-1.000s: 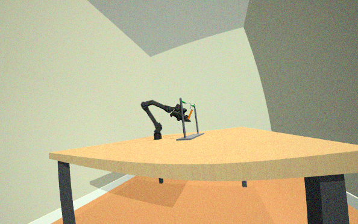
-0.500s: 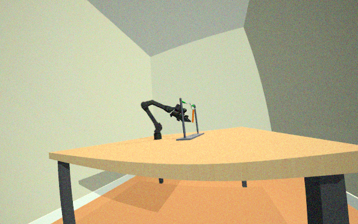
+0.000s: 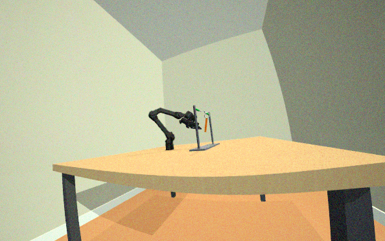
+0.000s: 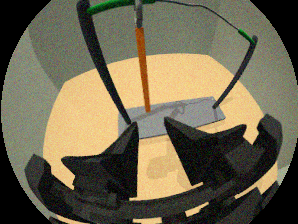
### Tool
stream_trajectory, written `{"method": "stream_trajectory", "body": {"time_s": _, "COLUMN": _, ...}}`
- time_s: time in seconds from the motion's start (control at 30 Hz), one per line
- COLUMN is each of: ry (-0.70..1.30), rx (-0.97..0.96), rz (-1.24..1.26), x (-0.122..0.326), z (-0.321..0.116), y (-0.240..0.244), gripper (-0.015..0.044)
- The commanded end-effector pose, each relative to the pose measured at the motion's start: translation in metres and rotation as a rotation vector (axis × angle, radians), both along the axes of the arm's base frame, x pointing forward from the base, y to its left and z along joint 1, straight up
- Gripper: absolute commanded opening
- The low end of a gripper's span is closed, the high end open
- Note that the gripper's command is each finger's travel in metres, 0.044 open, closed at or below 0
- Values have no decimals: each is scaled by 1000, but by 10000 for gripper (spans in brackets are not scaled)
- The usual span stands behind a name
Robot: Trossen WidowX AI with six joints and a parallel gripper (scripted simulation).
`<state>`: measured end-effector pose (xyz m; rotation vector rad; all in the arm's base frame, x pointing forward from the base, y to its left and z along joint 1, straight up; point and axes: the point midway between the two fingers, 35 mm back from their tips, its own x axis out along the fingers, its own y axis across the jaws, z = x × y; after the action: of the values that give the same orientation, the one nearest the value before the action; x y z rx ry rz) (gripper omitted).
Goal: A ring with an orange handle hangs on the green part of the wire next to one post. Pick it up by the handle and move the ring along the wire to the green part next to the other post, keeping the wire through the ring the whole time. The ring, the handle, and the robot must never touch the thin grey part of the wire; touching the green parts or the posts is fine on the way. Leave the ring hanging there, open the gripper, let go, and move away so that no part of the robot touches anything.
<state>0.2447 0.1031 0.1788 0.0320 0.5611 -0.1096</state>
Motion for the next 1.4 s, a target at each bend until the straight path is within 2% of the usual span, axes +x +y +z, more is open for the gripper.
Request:
{"method": "stream_trajectory", "body": {"time_s": 0.0, "ry": -9, "rx": 8, "rz": -5, "x": -4, "z": 5, "y": -1, "gripper": 160}}
{"method": "stream_trajectory", "body": {"time_s": 1.13, "ry": -9, "rx": 8, "rz": -5, "x": -4, "z": 5, "y": -1, "gripper": 160}}
{"method": "stream_trajectory", "body": {"time_s": 1.37, "ry": -7, "rx": 3, "rz": 1, "x": -44, "z": 30, "y": 3, "gripper": 344}}
